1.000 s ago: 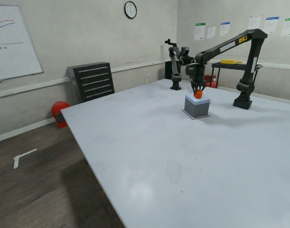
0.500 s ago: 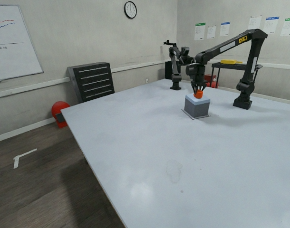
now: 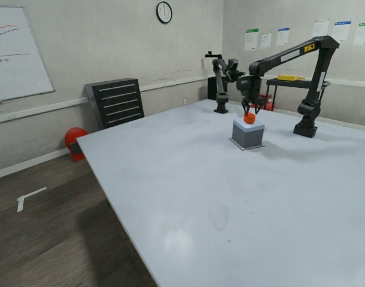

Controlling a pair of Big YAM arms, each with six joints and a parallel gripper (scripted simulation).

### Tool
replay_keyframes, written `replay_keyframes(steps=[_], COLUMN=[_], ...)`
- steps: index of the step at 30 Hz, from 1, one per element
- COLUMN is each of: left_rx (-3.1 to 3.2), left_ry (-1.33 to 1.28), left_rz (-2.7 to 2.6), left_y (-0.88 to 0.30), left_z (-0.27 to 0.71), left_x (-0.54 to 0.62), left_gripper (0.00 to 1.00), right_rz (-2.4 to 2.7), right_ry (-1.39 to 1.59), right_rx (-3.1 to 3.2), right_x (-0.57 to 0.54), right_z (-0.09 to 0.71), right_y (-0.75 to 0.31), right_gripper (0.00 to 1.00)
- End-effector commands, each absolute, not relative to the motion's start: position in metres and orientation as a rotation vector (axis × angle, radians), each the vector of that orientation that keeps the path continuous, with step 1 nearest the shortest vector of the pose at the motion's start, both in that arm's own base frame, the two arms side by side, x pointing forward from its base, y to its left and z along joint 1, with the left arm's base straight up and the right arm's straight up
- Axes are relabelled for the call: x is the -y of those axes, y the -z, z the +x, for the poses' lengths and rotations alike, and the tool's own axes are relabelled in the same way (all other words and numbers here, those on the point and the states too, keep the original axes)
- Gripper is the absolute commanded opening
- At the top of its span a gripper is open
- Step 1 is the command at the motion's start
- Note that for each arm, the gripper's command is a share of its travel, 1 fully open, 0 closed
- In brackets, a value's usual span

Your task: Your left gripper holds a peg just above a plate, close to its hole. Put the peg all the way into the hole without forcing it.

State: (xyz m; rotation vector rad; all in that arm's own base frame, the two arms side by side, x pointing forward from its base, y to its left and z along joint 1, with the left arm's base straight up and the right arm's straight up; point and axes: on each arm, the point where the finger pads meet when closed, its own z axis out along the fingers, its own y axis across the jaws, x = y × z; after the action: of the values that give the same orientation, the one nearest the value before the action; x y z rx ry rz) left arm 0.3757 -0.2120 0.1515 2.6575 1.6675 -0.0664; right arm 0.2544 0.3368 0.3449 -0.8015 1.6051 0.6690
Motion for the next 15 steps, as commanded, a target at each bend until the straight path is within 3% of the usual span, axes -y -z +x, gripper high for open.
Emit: replay_keyframes(steps=[1, 2, 5, 15], left_rx=[-1.614, -1.628, -1.642, -1.625], left_ry=[0.005, 0.02, 0.04, 0.006], left_rz=[2.609, 2.619, 2.634, 2.605], left_y=[-0.19, -0.185, -0.186, -0.252], left_z=[0.394, 0.395, 0.395, 0.397], left_x=[0.221, 0.223, 0.225, 0.217], left_gripper=[0.69, 0.69, 1.0, 1.0], right_rz=[-0.79, -0.79, -0.79, -0.79], right_ry=[-0.679, -0.679, -0.679, -0.679], right_rx=[-1.585, -1.585, -1.585, -1.585], right_x=[-0.339, -0.339, -0.339, -0.339], right_z=[0.255, 0.255, 0.255, 0.255], right_y=[-0.359, -0.359, -0.359, -0.359], right_gripper=[1.0, 1.0, 1.0, 1.0])
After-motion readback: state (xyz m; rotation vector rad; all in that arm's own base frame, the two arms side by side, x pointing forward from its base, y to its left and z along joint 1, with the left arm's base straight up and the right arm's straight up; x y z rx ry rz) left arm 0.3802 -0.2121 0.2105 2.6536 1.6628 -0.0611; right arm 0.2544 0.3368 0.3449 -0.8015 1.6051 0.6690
